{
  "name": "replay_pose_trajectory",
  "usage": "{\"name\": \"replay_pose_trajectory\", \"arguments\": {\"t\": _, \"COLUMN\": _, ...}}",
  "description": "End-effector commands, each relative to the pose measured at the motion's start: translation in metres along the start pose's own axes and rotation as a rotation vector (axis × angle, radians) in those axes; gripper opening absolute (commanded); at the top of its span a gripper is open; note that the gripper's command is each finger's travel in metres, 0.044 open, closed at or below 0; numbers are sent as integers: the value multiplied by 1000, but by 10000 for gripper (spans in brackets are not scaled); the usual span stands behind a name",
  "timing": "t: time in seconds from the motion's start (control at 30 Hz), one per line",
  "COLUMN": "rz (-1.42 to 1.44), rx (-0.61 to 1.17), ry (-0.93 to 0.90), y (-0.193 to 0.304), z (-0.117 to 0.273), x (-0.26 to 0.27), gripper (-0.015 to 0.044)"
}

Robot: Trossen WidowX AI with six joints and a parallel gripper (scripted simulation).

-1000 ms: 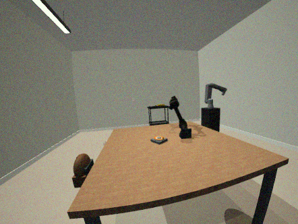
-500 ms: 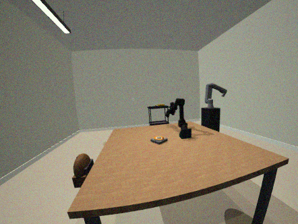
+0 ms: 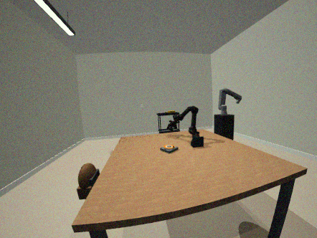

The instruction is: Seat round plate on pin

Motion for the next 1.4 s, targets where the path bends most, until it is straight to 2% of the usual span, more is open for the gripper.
{"name": "replay_pose_trajectory", "arguments": {"t": 0.0, "rz": 81, "rx": 105, "ry": 163, "y": 46, "z": -19, "x": -46, "gripper": 0}}
{"name": "replay_pose_trajectory", "arguments": {"t": 0.17, "rz": 222, "rx": 203, "ry": 336, "y": 92, "z": -30, "x": -95, "gripper": 0}}
{"name": "replay_pose_trajectory", "arguments": {"t": 0.37, "rz": 436, "rx": 338, "ry": 525, "y": 147, "z": -25, "x": -155, "gripper": 0}}
{"name": "replay_pose_trajectory", "arguments": {"t": 0.57, "rz": 796, "rx": 533, "ry": 745, "y": 207, "z": 9, "x": -235, "gripper": 0}}
{"name": "replay_pose_trajectory", "arguments": {"t": 0.63, "rz": 853, "rx": 568, "ry": 769, "y": 214, "z": 16, "x": -246, "gripper": 0}}
{"name": "replay_pose_trajectory", "arguments": {"t": 0.83, "rz": 1325, "rx": 816, "ry": 917, "y": 252, "z": 79, "x": -320, "gripper": 0}}
{"name": "replay_pose_trajectory", "arguments": {"t": 0.9, "rz": 1391, "rx": 842, "ry": 932, "y": 254, "z": 88, "x": -327, "gripper": 0}}
{"name": "replay_pose_trajectory", "arguments": {"t": 1.03, "rz": 1802, "rx": 990, "ry": 985, "y": 260, "z": 137, "x": -364, "gripper": 0}}
{"name": "replay_pose_trajectory", "arguments": {"t": 1.1, "rz": 2034, "rx": 1058, "ry": 990, "y": 259, "z": 162, "x": -379, "gripper": 0}}
{"name": "replay_pose_trajectory", "arguments": {"t": 1.2, "rz": 2193, "rx": 1098, "ry": 983, "y": 256, "z": 178, "x": -386, "gripper": 0}}
{"name": "replay_pose_trajectory", "arguments": {"t": 1.37, "rz": 2769, "rx": 1187, "ry": 900, "y": 246, "z": 224, "x": -401, "gripper": 0}}
Point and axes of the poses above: the point midway between the two fingers, 35 mm back from their tips, its own z axis back along the fingers, its own x axis across the jaws, y = z × x, the point moved 1 cm from there along z, back along the fingers, and after that the axes turned 14 degrees about z, right-handed, at the moved point
